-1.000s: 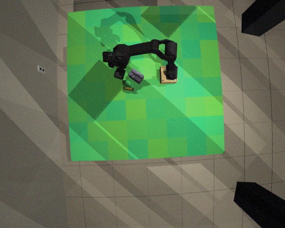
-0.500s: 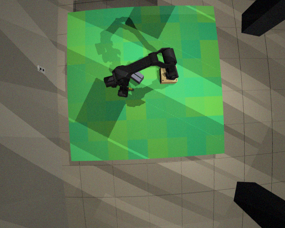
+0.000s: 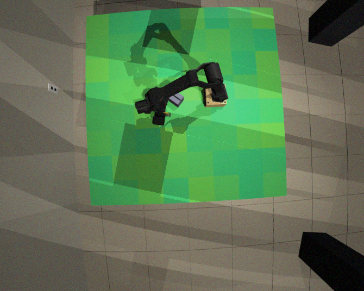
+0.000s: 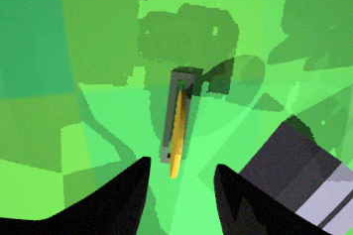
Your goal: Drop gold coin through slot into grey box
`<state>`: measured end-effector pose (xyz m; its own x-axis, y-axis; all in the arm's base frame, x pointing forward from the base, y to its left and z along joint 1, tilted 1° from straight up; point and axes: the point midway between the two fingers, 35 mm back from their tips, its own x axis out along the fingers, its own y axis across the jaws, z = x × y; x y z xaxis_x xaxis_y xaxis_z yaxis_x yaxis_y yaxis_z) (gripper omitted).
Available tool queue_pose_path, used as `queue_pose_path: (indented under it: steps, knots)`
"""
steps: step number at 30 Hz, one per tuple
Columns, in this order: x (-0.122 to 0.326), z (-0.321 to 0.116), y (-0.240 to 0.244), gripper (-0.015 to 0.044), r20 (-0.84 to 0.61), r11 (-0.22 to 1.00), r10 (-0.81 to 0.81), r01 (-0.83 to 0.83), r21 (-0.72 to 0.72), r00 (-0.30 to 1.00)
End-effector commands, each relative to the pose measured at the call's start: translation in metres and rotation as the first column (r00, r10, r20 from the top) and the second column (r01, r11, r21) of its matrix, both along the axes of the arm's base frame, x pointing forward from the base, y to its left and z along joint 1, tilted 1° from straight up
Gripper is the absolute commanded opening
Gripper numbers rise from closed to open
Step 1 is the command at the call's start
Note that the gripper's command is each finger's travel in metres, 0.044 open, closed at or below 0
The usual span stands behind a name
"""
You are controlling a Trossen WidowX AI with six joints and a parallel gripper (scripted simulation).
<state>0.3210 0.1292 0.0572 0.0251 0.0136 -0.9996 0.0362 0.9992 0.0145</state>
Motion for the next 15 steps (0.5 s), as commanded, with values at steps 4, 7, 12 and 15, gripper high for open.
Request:
queue_pose_path:
  steps: [4, 7, 12, 15]
  knots:
    - [0.000, -0.012, 0.001, 0.0161, -0.008, 1.000, -0.005, 0.005, 0.003, 1.000]
    - [0.000, -0.017, 0.002, 0.0161, -0.008, 1.000, -0.005, 0.005, 0.003, 1.000]
    - [0.000, -0.026, 0.002, 0.0161, -0.008, 1.000, -0.005, 0.005, 0.003, 1.000]
    - [0.001, -0.031, 0.002, 0.0161, -0.008, 1.000, -0.005, 0.005, 0.003, 1.000]
